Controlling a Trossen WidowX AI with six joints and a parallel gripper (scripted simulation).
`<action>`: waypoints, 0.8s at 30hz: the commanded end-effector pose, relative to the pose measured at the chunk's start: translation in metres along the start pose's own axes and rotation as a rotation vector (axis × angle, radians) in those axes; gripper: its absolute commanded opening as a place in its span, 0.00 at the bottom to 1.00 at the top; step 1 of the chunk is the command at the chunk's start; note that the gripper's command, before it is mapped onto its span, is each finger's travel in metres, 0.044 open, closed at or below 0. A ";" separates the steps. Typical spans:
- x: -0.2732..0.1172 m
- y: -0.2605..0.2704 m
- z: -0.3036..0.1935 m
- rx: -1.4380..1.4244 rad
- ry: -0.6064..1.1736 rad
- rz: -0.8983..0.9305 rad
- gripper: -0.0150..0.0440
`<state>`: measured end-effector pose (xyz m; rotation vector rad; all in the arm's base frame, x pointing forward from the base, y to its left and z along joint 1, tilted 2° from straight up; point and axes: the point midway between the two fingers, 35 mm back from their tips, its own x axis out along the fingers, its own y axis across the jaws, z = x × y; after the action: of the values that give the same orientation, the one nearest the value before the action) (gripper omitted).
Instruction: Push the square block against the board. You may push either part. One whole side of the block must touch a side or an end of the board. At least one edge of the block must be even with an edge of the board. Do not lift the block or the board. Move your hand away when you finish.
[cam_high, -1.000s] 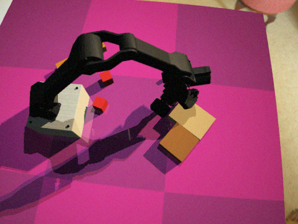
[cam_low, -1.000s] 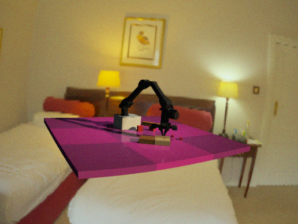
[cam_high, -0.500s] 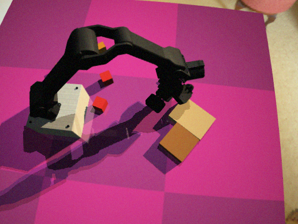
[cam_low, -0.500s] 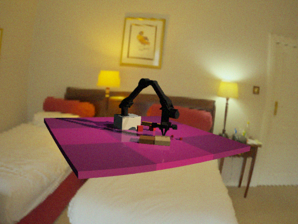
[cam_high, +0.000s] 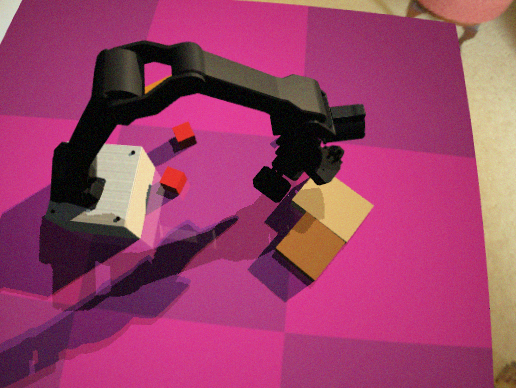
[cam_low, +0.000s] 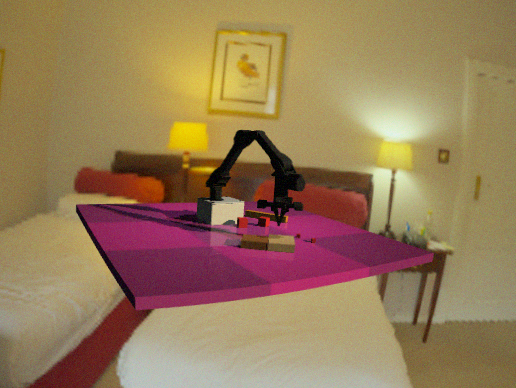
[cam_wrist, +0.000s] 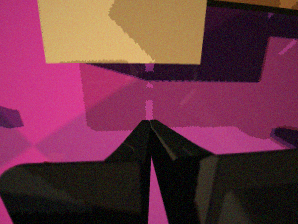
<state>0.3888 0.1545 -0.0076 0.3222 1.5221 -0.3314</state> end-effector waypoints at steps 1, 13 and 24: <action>0.001 -0.063 0.032 0.040 0.006 -0.018 0.25; 0.029 -0.088 0.041 0.044 0.008 -0.023 0.25; 0.056 -0.089 0.043 0.044 0.008 -0.023 0.25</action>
<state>0.3895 0.0552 -0.0620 0.3406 1.5335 -0.3889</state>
